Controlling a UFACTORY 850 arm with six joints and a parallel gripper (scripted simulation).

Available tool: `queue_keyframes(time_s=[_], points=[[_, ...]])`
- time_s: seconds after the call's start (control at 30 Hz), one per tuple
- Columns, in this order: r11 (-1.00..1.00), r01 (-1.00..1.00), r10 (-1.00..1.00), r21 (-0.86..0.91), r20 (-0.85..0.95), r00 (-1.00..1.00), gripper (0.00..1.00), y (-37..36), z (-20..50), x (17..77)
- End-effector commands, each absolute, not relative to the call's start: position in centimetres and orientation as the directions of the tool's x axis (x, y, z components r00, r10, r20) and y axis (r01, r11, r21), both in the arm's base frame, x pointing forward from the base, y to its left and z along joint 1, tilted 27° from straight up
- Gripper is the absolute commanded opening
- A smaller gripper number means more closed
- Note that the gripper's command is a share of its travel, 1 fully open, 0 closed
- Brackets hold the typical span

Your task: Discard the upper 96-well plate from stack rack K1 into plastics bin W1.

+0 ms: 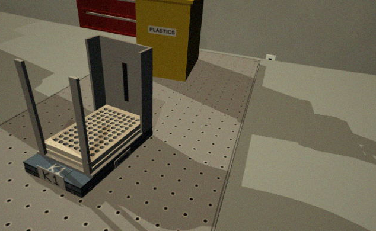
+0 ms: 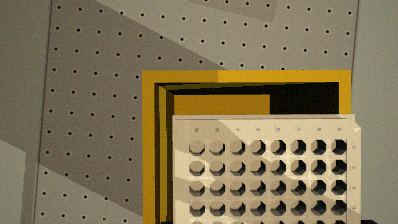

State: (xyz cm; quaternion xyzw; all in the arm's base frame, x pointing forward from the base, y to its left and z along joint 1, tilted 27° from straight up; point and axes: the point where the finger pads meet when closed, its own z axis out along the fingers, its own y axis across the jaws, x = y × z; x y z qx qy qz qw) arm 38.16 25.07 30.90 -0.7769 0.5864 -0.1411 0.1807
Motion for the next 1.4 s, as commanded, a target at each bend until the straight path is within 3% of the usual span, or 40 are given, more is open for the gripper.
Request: queue_keyframes(time_s=[0.0,1.37], points=[[-0.247,-0.86,-0.962,-0.448,0.007,0.272,0.0,25.1,31.0,38.2],[-0.247,-0.86,-0.962,-0.447,0.007,0.273,0.0,25.7,26.2,40.5]])
